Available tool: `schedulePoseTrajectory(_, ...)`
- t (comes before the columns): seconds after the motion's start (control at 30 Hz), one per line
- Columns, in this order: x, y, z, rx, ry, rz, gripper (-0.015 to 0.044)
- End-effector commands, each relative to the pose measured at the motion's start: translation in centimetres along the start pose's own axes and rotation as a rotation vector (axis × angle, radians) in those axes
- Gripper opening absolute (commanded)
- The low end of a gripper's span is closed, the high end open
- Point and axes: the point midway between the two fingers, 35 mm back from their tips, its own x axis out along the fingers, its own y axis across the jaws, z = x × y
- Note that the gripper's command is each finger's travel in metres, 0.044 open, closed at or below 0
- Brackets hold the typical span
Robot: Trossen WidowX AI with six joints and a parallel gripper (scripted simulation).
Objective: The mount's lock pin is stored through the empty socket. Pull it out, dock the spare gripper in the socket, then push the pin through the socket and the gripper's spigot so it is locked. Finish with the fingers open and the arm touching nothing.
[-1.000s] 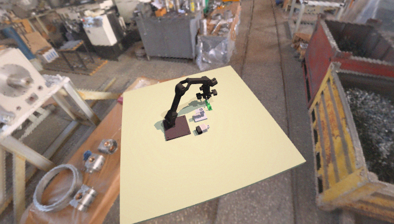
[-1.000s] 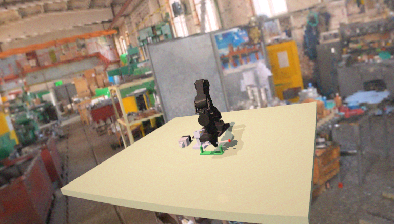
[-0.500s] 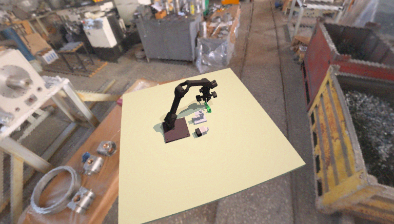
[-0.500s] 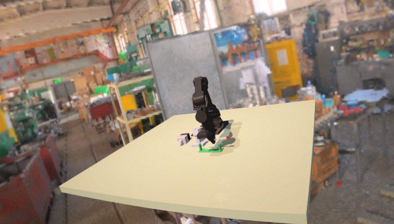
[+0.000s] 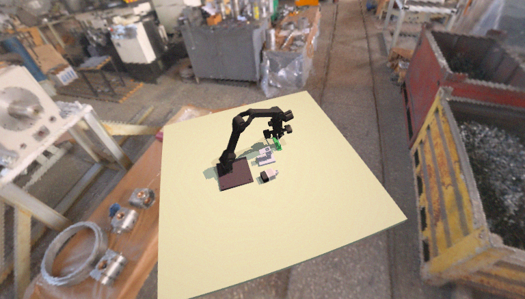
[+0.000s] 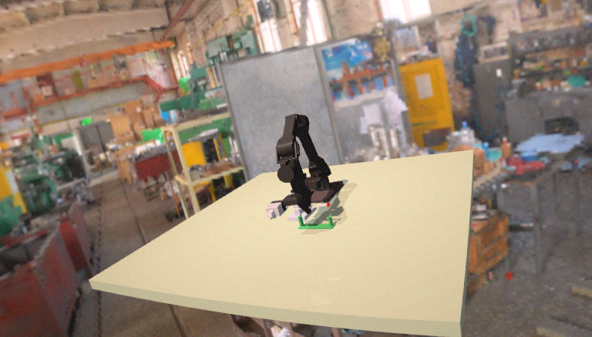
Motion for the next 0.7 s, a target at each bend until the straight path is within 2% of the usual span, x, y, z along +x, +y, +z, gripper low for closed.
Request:
schedulePoseTrajectory(0.0, -0.3, 0.1, -0.7, -0.002, -0.005, 0.003, 0.0)
schedulePoseTrajectory(0.67, 2.5, 0.0, -1.0, -0.003, -0.001, -0.005, 0.0)
